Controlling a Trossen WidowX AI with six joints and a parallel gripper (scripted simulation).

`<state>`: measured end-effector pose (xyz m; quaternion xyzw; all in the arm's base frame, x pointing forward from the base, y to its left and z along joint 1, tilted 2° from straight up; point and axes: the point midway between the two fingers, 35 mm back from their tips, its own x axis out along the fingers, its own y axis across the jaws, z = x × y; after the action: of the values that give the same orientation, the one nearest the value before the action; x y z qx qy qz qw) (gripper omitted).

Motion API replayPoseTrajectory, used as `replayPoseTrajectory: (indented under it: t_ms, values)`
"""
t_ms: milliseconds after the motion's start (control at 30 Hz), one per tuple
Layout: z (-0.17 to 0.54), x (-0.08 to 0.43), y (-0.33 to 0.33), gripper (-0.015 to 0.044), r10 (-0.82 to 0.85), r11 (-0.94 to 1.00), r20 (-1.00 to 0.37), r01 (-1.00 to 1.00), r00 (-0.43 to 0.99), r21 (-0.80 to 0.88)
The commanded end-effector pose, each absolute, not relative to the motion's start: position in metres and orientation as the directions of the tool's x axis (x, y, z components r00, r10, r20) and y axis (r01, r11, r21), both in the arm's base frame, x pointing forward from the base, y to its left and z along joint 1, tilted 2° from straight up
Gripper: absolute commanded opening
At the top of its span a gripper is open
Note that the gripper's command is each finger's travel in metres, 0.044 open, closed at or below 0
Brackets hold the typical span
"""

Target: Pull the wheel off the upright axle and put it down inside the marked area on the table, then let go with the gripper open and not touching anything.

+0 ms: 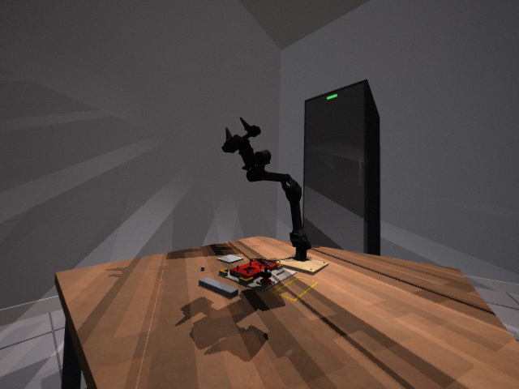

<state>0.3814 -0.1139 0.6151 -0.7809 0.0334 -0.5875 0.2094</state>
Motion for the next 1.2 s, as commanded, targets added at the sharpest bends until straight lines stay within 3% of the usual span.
replayPoseTrajectory:
  t_ms: [0, 100, 433, 733, 967, 1167]
  values:
    - [0.614, 0.383, -0.114, 0.0374, -0.299, -0.907, 0.901, 0.199, 0.315, -0.371]
    - [0.602, 0.408, -0.111, 0.0300, -0.304, -0.858, 0.856, 0.271, 0.417, -0.437]
    - [0.534, 0.490, -0.090, 0.0300, -0.289, -0.537, 0.593, 0.386, 0.752, -0.750]
    - [0.444, 0.541, -0.060, 0.0300, -0.225, -0.107, 0.224, 0.205, 0.948, -0.973]
    - [0.362, 0.553, -0.032, 0.0300, -0.155, 0.241, -0.112, -0.073, 0.982, -0.968]
    - [0.292, 0.542, -0.007, 0.0300, -0.092, 0.508, -0.404, -0.306, 0.910, -0.805]
